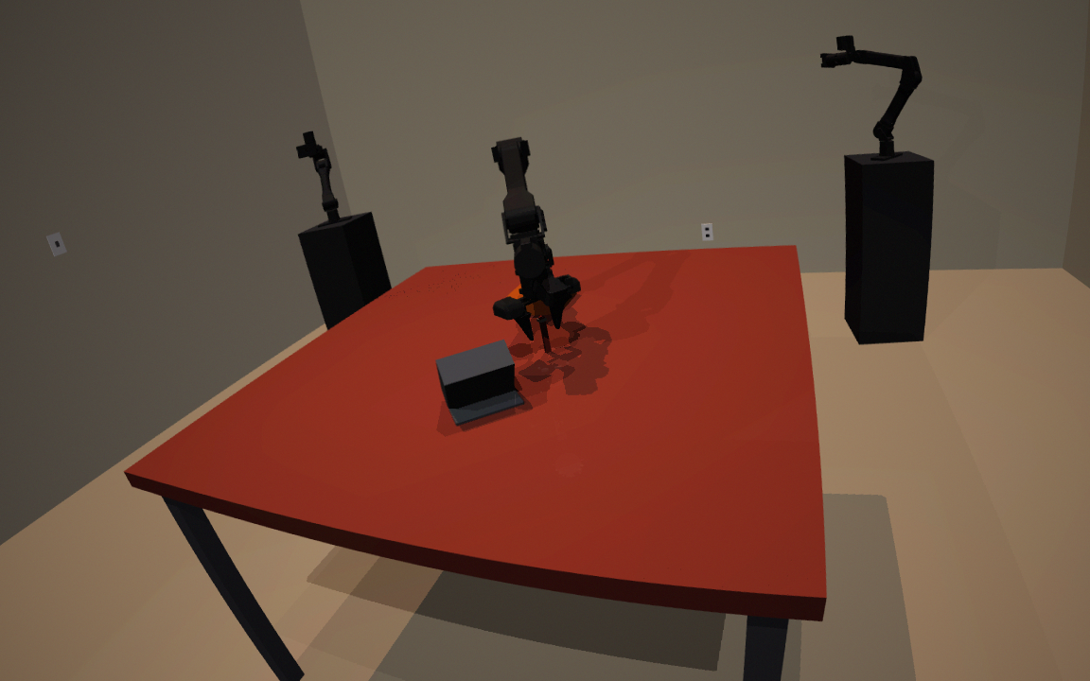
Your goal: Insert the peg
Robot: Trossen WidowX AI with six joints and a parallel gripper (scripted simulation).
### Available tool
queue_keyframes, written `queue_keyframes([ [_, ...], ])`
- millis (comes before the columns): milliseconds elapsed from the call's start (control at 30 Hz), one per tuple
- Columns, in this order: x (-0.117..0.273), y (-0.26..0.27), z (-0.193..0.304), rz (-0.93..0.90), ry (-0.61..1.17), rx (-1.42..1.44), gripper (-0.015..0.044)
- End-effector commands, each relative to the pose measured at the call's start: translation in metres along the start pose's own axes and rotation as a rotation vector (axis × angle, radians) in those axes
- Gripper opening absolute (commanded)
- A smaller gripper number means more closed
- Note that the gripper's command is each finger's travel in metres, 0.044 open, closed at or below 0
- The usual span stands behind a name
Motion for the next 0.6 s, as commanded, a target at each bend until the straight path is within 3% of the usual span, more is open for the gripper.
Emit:
queue_keyframes([
  [0, 0.0006, -0.0001, -0.0002, 0.001, -0.001, 0.000, 0.0230],
  [233, 0.0006, -0.0001, -0.0002, 0.001, -0.001, 0.000, 0.0046],
  [567, 0.0013, -0.0002, -0.0003, 0.001, -0.001, 0.000, 0.0000],
])
Point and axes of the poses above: the point midway between the two fingers, 35 mm back from their tips, its own x axis back along the fingers, its own y axis across the jaws, z = x × y, the point moved 5 cm from there along x, back along the fingers, and after that the axes turned 8 degrees about x, right-handed, at the moved point
